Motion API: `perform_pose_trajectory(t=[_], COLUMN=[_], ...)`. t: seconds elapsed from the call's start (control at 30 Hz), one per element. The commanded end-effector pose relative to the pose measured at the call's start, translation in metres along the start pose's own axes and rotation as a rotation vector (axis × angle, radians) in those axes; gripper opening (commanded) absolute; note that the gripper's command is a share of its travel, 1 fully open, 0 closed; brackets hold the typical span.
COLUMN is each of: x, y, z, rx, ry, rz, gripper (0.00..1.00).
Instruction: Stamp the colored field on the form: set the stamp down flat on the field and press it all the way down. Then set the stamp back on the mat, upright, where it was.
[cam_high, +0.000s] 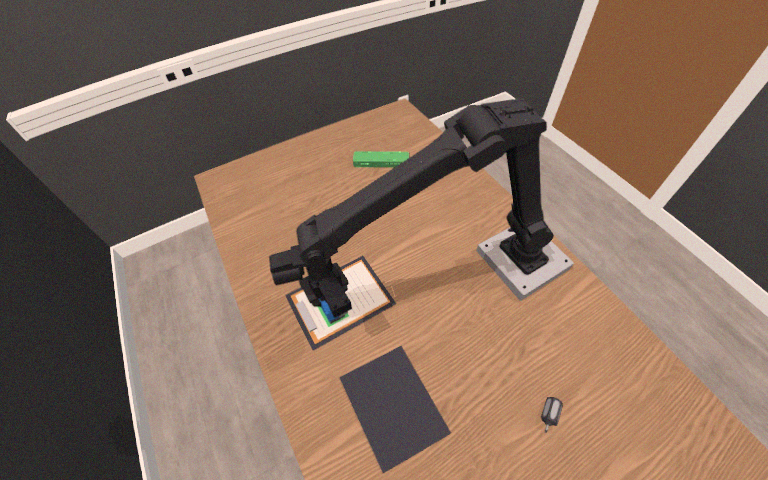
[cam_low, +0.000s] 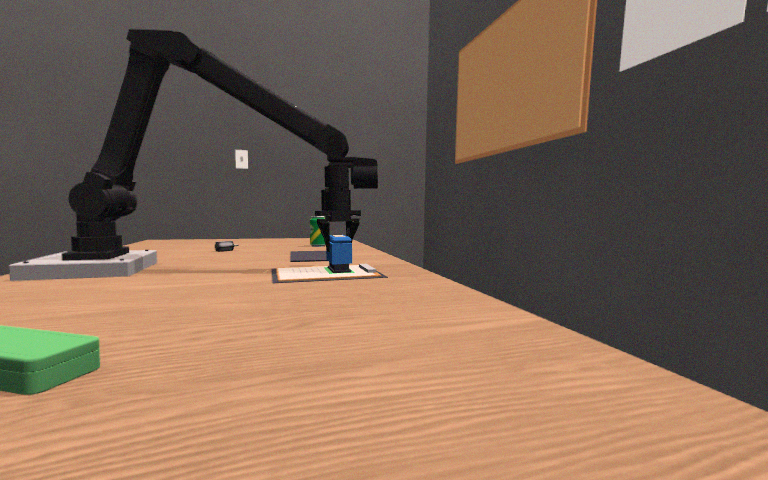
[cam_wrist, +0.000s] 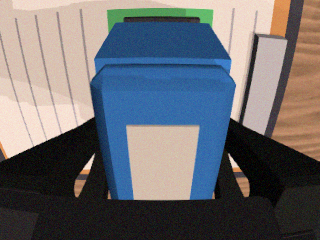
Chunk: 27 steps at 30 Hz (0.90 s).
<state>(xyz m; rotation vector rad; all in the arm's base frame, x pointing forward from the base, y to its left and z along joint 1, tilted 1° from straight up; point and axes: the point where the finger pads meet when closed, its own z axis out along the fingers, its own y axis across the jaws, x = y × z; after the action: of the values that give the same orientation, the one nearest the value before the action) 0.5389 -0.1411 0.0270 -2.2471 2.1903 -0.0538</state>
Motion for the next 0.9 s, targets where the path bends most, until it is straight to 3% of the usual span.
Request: perform_pose_trajectory(t=[0.0, 0.87], x=[0.007, 0.007], y=[-0.002, -0.001], z=[0.036, 0.046], rx=[-0.019, -0.02], ry=[-0.004, -0.004], rz=[0.001, 0.002], gripper=[0.29, 0.29])
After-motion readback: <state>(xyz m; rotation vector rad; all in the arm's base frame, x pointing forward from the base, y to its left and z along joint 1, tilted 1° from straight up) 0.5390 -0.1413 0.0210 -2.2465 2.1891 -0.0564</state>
